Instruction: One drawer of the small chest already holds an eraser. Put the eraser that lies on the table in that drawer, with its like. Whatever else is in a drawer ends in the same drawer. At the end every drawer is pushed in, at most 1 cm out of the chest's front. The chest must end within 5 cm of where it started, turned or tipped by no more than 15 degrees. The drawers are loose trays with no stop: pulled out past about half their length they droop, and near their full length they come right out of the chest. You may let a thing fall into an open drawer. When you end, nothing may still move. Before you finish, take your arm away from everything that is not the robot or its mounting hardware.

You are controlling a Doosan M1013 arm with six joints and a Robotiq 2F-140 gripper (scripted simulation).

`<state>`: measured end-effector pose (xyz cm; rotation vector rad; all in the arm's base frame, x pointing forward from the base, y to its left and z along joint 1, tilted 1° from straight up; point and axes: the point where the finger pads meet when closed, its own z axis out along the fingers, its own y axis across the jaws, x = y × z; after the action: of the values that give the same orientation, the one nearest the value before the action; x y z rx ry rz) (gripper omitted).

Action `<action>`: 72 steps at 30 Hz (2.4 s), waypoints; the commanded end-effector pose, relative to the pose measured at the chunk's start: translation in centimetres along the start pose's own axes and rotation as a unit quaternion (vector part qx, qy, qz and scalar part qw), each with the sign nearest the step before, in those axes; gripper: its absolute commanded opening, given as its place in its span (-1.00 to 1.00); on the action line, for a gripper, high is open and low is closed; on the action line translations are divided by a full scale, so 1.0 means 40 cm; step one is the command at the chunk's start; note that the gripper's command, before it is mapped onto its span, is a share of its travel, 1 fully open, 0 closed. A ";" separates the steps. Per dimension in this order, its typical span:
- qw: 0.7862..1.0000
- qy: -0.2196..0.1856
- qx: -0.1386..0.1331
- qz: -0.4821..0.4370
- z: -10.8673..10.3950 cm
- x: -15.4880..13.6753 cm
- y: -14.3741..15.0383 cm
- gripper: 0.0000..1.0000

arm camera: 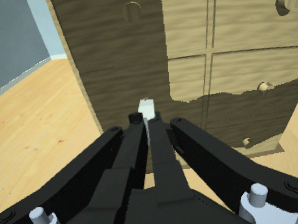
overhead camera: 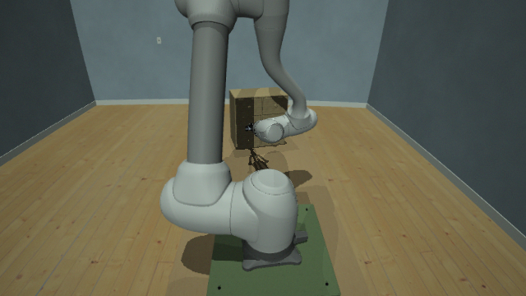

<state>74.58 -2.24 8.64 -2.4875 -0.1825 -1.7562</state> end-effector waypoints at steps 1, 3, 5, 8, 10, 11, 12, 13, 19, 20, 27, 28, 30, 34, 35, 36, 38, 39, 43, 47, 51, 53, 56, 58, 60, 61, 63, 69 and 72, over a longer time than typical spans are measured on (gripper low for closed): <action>1.000 0.000 0.000 0.000 0.000 0.000 0.000 -1.00; 1.000 0.000 0.000 0.000 0.000 0.000 0.000 -1.00; 1.000 0.000 0.000 0.000 0.000 0.000 0.000 -1.00; 1.000 0.000 0.000 0.000 0.000 0.000 0.000 -1.00; 1.000 0.000 0.000 0.000 0.000 0.000 0.000 -1.00; 1.000 0.000 0.000 0.000 0.000 0.000 0.000 -1.00; 1.000 0.000 0.000 0.000 0.000 0.000 0.000 -1.00; 1.000 0.000 0.000 0.000 0.000 0.000 0.000 -1.00; 1.000 0.000 0.000 0.000 0.000 0.000 0.000 -1.00; 1.000 0.000 0.000 0.000 0.000 0.000 0.000 -1.00; 1.000 0.000 0.000 0.000 0.000 0.000 0.000 -1.00; 1.000 0.000 0.000 0.000 0.000 0.000 0.000 -1.00; 1.000 0.000 0.000 0.000 0.000 0.000 0.000 -1.00; 1.000 0.000 0.000 0.000 0.000 0.000 0.000 -1.00; 1.000 0.000 0.000 0.000 0.000 0.000 0.000 -1.00; 1.000 0.000 0.000 0.000 -0.001 0.000 0.000 -1.00; 1.000 0.000 0.000 0.000 -0.009 -0.003 0.000 -1.00; 1.000 0.000 0.000 0.000 -0.016 -0.005 0.000 -1.00; 1.000 0.000 0.000 0.000 -0.058 -0.021 0.000 -1.00; 1.000 0.000 0.000 0.000 -0.101 -0.037 0.000 -1.00; 1.000 0.000 0.000 0.000 -0.113 -0.041 0.000 -1.00; 1.000 0.000 0.000 0.000 -0.117 -0.042 0.000 -1.00; 1.000 0.000 0.000 0.000 -0.119 -0.042 0.000 -1.00; 1.000 0.000 0.000 0.000 -0.128 -0.042 0.000 -1.00; 1.000 0.000 0.000 0.000 -0.147 -0.041 0.000 -1.00; 1.000 0.000 0.000 0.000 -0.159 -0.041 0.000 -1.00; 1.000 0.000 0.000 0.000 -0.187 -0.040 0.000 -1.00; 1.000 0.000 0.000 0.000 -0.235 -0.039 0.000 -1.00; 1.000 0.000 0.000 0.000 -0.251 -0.038 0.000 -1.00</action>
<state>65.51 -3.60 10.20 -2.4876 -0.1823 -1.7566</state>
